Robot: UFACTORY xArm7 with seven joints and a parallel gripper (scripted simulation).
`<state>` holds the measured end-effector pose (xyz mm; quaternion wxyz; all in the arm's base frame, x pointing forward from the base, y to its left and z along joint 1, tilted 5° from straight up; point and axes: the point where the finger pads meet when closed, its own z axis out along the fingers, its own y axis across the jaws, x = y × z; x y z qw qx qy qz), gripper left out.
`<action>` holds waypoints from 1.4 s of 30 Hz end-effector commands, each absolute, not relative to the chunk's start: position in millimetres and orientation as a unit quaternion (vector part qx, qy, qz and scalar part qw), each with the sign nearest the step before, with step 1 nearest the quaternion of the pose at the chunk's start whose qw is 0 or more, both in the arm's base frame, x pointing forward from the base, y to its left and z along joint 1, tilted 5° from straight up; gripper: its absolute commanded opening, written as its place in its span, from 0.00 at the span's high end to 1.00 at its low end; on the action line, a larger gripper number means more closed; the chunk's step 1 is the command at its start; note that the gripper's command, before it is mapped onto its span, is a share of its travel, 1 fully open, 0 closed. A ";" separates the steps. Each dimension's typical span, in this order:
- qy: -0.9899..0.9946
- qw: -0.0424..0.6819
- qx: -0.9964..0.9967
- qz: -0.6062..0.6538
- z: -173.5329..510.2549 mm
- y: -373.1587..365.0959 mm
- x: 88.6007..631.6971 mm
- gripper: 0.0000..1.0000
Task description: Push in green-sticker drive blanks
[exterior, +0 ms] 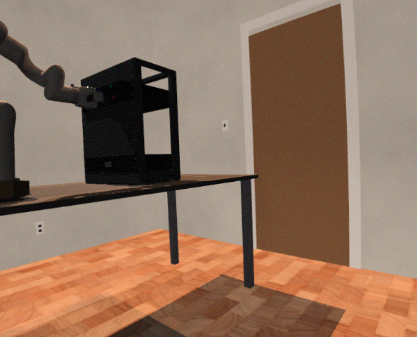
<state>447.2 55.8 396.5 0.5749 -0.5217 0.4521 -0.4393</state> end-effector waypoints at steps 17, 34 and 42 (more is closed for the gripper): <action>0.451 0.576 -0.521 -0.440 399.0 56.6 450.9 1.00; 0.451 0.576 -0.521 -0.440 399.2 57.2 453.9 1.00; 0.451 0.576 -0.521 -0.440 399.1 57.0 452.9 1.00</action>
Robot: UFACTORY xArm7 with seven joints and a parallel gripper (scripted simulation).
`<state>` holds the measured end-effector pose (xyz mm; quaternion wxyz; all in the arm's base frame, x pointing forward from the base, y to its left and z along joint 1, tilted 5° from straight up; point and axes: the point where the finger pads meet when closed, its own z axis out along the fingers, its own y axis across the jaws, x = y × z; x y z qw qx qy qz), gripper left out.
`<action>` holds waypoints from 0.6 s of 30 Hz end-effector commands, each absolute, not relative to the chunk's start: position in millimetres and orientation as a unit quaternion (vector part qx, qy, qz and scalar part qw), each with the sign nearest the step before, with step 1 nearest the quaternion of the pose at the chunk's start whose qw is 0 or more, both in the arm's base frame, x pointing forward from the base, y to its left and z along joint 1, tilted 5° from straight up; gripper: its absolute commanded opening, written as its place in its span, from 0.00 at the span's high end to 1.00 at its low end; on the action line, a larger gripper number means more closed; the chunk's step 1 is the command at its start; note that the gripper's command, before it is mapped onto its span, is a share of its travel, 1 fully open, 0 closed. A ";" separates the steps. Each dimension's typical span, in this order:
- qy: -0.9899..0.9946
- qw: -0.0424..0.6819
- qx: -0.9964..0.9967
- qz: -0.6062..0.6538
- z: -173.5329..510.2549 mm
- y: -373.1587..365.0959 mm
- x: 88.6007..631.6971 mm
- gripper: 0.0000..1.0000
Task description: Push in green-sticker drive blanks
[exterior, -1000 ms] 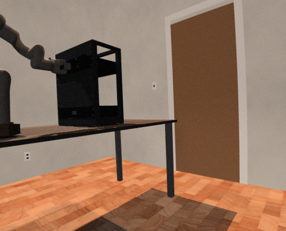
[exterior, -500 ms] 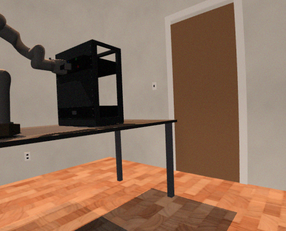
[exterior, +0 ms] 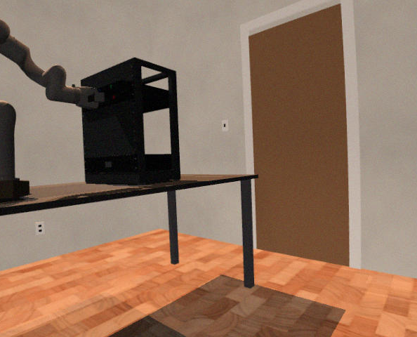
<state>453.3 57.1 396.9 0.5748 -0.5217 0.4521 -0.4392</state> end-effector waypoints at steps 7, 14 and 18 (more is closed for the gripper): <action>0.451 0.576 -0.521 -0.440 398.0 52.4 430.8 1.00; 0.451 0.576 -0.521 -0.440 396.5 46.4 401.8 1.00; 0.451 0.576 -0.521 -0.440 395.4 41.9 380.3 1.00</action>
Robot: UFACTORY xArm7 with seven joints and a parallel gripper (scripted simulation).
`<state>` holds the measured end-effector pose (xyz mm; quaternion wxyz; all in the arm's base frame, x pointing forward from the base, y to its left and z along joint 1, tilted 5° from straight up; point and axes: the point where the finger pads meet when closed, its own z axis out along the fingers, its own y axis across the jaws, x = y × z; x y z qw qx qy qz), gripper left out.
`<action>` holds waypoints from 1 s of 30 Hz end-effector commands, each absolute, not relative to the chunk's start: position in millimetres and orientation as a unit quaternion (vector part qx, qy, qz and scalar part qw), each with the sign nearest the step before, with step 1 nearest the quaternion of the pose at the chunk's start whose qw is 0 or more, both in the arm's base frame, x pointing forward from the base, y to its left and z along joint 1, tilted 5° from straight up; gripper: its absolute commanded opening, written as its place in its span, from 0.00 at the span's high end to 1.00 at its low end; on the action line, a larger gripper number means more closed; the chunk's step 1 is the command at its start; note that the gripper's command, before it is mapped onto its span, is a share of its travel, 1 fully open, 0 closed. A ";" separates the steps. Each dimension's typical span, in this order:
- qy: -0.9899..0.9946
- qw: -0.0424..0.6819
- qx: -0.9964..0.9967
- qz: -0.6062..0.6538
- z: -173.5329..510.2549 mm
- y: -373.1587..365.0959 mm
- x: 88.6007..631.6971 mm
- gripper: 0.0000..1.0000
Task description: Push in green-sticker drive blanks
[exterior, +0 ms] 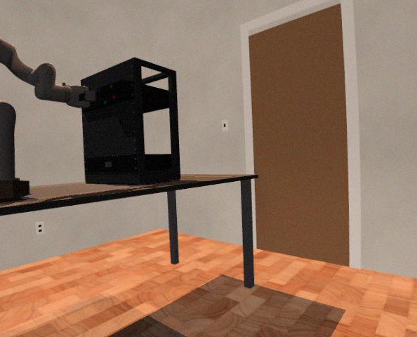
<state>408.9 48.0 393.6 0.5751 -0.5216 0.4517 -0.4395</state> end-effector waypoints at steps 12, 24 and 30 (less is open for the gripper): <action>0.451 0.576 -0.521 -0.440 394.3 37.9 360.9 1.00; 0.451 0.576 -0.521 -0.440 402.0 20.8 363.0 1.00; 0.451 0.576 -0.521 -0.440 409.5 3.9 365.0 1.00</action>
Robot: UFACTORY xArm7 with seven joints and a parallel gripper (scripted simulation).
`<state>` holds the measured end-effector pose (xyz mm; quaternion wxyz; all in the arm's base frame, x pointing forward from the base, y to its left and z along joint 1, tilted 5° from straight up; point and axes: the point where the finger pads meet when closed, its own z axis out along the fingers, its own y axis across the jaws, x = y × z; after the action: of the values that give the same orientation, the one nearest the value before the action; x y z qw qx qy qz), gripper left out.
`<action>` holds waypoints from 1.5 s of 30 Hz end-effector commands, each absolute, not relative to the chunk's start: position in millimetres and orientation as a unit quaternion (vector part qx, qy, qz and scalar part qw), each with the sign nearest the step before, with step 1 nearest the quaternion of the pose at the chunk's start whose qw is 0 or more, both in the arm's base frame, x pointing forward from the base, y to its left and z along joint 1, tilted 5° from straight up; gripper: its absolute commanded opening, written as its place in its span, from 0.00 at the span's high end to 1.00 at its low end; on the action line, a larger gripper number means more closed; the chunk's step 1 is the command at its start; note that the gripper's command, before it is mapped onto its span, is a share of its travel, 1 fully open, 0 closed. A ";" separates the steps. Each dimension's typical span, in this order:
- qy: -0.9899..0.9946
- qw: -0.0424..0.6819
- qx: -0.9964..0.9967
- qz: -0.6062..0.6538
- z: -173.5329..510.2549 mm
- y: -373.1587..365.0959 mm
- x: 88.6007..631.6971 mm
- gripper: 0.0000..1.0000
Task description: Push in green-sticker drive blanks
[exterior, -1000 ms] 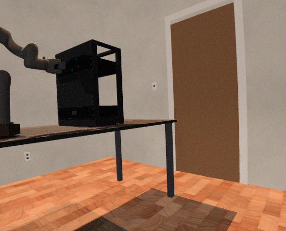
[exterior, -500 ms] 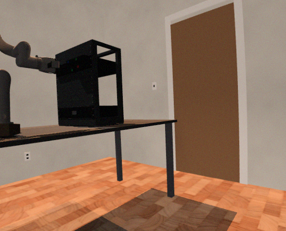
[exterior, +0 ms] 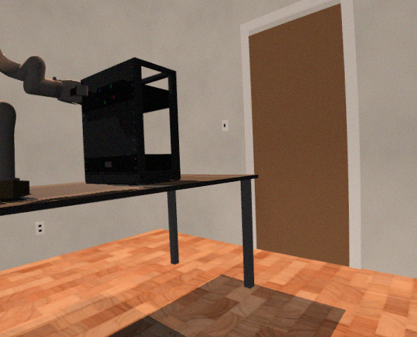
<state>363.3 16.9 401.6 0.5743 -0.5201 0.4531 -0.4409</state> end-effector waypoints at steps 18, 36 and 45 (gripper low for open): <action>0.451 0.576 -0.521 -0.440 442.6 -70.9 374.1 1.00; 0.451 0.576 -0.521 -0.440 446.1 -67.7 408.8 1.00; 0.451 0.576 -0.521 -0.440 447.1 -64.0 426.9 1.00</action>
<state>419.2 -64.3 444.2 0.5752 -0.5224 0.4513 -0.4388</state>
